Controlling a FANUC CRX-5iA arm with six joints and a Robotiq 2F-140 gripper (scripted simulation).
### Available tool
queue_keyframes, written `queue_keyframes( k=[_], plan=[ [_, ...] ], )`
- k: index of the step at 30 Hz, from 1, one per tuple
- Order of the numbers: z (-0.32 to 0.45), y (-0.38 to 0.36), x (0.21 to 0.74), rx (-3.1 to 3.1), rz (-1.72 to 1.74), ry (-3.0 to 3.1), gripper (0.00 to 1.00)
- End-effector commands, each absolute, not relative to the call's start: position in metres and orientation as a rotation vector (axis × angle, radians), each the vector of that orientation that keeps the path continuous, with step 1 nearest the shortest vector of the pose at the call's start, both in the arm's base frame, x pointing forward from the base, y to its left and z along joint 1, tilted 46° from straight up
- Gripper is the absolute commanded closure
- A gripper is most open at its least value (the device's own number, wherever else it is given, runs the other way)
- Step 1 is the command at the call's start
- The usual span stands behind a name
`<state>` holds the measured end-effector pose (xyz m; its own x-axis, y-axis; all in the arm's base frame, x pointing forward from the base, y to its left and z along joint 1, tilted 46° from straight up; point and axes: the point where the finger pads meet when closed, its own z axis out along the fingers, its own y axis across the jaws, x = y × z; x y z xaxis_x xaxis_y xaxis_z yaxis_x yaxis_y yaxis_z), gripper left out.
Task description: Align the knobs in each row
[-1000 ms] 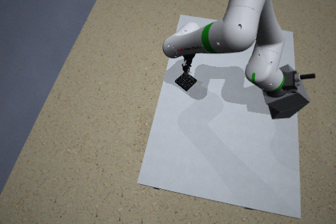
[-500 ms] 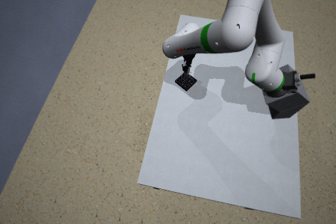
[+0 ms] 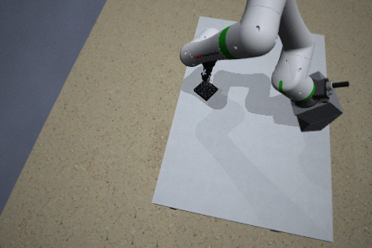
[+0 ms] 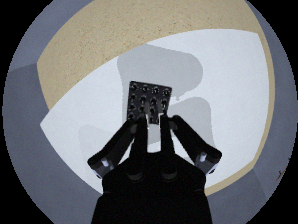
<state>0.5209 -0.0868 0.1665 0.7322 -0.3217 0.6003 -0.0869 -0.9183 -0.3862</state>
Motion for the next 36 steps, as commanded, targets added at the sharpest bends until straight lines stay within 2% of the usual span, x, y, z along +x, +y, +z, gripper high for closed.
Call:
queue_keyframes(
  k=[1, 36],
  plan=[
    [0.164, -0.086, 0.524, -2.603, -0.991, 0.318, 0.88],
    [0.151, -0.082, 0.537, -2.603, -0.991, 0.318, 0.88]
  ],
)
